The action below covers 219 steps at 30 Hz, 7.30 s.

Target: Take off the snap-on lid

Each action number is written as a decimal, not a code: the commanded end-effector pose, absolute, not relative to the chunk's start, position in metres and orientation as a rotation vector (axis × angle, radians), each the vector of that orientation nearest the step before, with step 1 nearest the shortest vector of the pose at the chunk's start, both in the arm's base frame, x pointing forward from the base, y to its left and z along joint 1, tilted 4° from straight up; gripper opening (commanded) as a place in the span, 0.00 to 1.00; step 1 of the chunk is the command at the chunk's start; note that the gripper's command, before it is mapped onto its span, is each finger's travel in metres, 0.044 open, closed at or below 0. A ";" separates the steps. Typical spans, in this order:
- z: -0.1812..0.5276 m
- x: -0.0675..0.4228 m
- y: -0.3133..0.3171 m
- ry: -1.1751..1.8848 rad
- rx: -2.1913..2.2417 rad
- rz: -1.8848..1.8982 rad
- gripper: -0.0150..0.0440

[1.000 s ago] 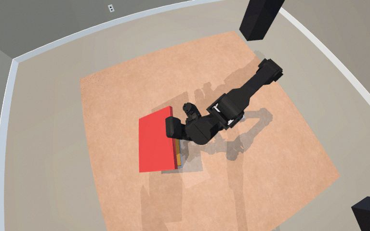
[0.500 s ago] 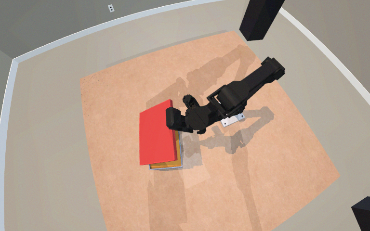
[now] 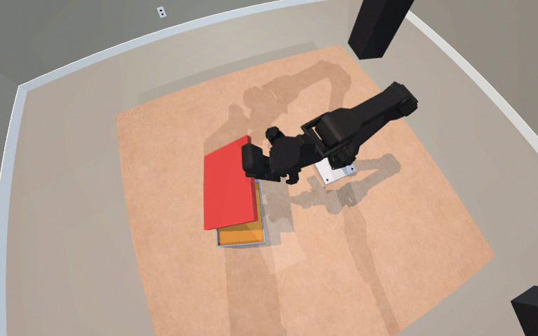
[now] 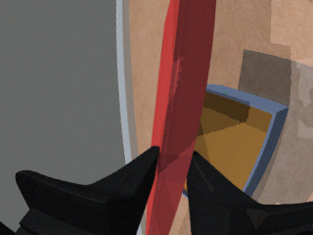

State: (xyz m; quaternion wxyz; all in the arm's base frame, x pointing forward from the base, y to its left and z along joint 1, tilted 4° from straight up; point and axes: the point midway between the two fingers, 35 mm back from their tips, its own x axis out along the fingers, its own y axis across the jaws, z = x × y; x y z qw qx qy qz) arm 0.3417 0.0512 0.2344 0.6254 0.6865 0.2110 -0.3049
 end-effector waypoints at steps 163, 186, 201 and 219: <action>0.217 0.270 -0.239 0.472 1.557 -0.692 0.25; 0.198 0.269 -0.239 0.472 1.557 -0.692 0.25; 0.186 0.268 -0.238 0.472 1.557 -0.692 0.25; 0.172 0.268 -0.238 0.472 1.557 -0.692 0.25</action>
